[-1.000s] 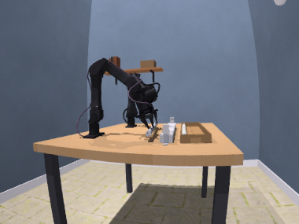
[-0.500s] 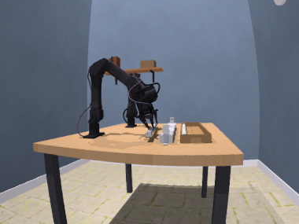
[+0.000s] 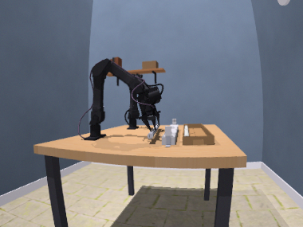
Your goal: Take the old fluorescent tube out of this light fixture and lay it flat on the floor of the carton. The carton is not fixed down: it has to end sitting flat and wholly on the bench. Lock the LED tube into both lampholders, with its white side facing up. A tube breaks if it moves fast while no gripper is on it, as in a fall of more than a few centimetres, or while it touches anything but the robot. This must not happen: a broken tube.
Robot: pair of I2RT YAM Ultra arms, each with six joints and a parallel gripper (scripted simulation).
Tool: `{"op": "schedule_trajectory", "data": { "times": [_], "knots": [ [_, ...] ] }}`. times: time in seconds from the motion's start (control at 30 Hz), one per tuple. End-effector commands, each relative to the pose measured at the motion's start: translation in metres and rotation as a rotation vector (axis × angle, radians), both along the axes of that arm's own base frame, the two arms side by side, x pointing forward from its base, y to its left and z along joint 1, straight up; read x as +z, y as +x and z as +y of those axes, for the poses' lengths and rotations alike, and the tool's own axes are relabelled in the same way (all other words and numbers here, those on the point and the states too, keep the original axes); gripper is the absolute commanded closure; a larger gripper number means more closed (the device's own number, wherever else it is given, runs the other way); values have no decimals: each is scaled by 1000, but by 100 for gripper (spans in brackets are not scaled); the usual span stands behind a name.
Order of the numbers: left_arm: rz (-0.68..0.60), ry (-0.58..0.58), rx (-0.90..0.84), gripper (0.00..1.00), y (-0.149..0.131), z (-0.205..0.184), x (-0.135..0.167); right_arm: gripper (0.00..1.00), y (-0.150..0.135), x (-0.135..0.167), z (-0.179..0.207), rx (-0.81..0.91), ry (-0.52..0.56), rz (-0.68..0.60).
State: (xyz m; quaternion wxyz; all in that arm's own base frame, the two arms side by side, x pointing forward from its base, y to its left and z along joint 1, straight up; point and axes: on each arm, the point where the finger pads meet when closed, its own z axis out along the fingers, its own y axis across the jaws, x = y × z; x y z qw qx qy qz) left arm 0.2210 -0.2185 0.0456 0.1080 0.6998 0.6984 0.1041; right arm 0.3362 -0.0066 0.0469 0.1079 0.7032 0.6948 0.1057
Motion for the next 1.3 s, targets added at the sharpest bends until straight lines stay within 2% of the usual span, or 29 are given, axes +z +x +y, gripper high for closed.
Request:
{"op": "schedule_trajectory", "data": {
  "times": [0.0,0.17,0.2,0.63,0.67,0.73,0.8,0.87,0.93,1.2,1.27],
  "knots": [
    [38,-4,-10,89,0,-3,4,89,6,6,2,5,-11,11],
    [27,-15,-4,89,4,-4,9,89,12,14,2,6,-12,-17],
    [62,-5,-10,89,0,-3,5,89,7,6,0,1,-7,33],
    [163,-8,-13,89,0,-4,6,89,6,8,0,-5,-10,131],
    [137,-15,-3,89,5,-5,7,89,13,13,0,-5,-10,89],
    [137,-15,-3,89,5,-5,7,89,13,13,0,-5,-10,89],
    [111,-51,-4,89,2,-12,20,89,14,24,2,-3,-7,56],
    [129,-32,-25,89,1,-11,14,89,14,23,3,-1,-3,67],
    [154,-11,-5,89,4,-5,5,89,11,7,4,1,3,119],
    [177,-14,-10,89,3,-5,6,89,8,6,0,-9,4,149],
    [156,-29,-8,89,5,-7,9,89,13,13,-1,-14,3,113]
  ]
}}
